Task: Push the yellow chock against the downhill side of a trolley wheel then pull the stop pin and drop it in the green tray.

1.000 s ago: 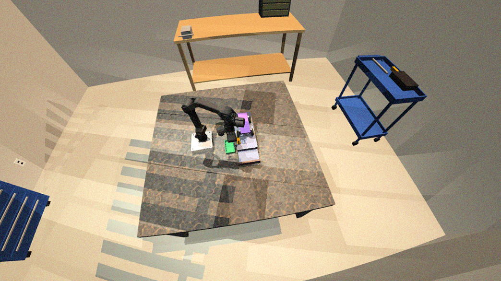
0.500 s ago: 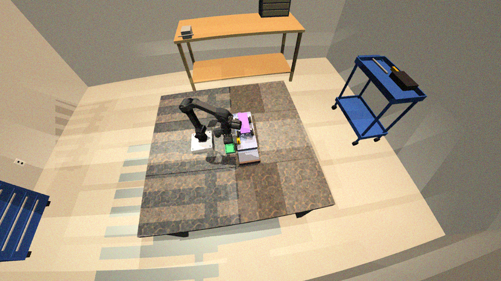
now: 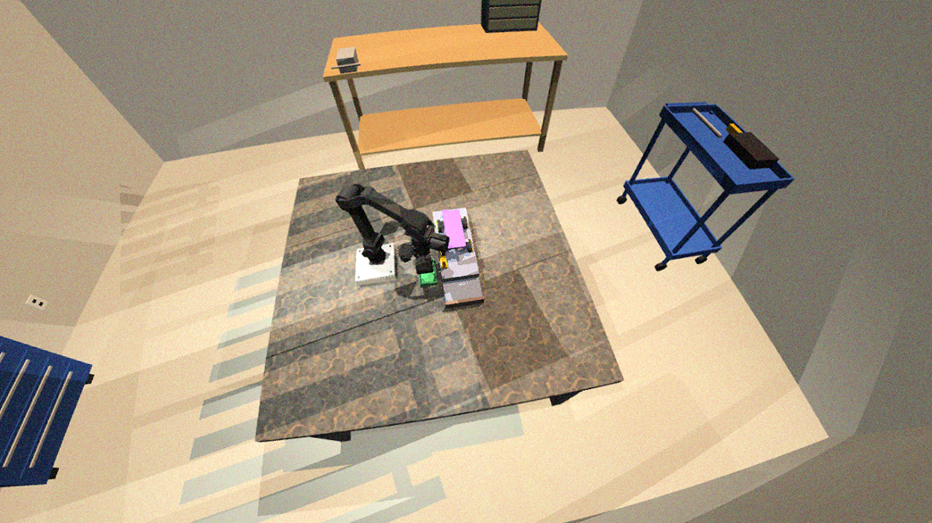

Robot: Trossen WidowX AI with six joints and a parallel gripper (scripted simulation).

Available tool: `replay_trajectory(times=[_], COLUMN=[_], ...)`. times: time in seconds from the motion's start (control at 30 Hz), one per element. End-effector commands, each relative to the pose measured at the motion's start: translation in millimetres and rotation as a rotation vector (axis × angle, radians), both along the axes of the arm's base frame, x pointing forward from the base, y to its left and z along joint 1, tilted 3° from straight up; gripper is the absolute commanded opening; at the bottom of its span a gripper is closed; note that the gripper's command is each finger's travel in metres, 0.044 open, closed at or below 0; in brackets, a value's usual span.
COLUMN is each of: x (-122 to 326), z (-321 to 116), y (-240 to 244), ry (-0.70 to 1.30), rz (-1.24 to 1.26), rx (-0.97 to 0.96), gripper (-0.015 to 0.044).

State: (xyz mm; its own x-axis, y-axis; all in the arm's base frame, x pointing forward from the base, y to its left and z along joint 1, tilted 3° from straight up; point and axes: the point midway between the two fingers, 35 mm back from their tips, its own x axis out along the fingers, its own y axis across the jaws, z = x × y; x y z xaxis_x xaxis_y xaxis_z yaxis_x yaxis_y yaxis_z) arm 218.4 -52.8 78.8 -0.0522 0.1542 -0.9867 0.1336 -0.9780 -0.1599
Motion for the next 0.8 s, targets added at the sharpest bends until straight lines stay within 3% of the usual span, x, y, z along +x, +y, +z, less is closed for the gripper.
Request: replay_trajectory(times=[0.0,0.47,0.7,0.77], x=[-1.4,-4.8,-4.5,-4.5], z=[-12.7,-39.7,-39.8,-40.2], y=[6.5,22.1,18.4,16.7], ry=[0.000,0.000,0.000,0.000], rz=[0.006,0.006,0.006,0.006], rx=[0.027,0.029,0.029,0.028], gripper=[0.0000,0.0000,0.0184,0.0190])
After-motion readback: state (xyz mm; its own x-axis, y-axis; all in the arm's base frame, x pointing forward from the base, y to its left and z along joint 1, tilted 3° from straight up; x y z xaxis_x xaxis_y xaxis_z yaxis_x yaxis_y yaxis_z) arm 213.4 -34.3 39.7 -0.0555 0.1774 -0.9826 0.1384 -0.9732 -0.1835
